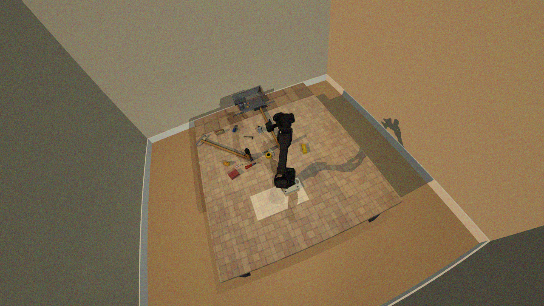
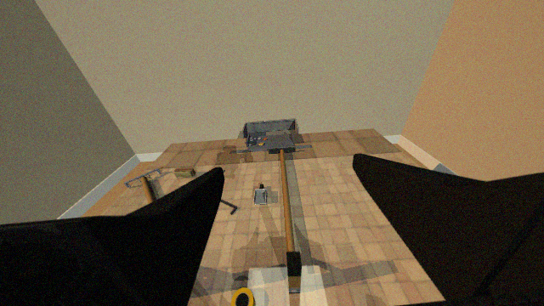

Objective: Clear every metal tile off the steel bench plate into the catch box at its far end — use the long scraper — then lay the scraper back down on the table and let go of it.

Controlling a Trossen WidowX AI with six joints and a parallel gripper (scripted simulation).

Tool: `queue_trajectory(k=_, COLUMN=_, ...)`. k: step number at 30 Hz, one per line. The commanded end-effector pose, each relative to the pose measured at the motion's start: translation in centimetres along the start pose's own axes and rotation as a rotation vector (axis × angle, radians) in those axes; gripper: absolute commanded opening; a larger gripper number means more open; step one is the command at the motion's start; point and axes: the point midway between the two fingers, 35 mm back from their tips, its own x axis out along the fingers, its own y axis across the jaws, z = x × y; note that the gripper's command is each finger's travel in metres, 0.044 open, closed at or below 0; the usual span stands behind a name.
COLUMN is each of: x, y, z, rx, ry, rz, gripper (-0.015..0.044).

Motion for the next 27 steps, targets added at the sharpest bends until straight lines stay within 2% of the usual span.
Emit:
queue_trajectory(k=1, x=1.1, y=-0.5, z=-1.1, rx=0.001, ry=0.032, rz=-0.01, gripper=0.044)
queue_trajectory(k=12, x=4.6, y=-1.6, z=-5.8, rx=0.024, ry=0.173, rz=-0.031, gripper=0.044)
queue_trajectory(k=27, x=8.7, y=-1.9, z=-15.4, rx=0.058, ry=0.468, rz=-0.047, gripper=0.044)
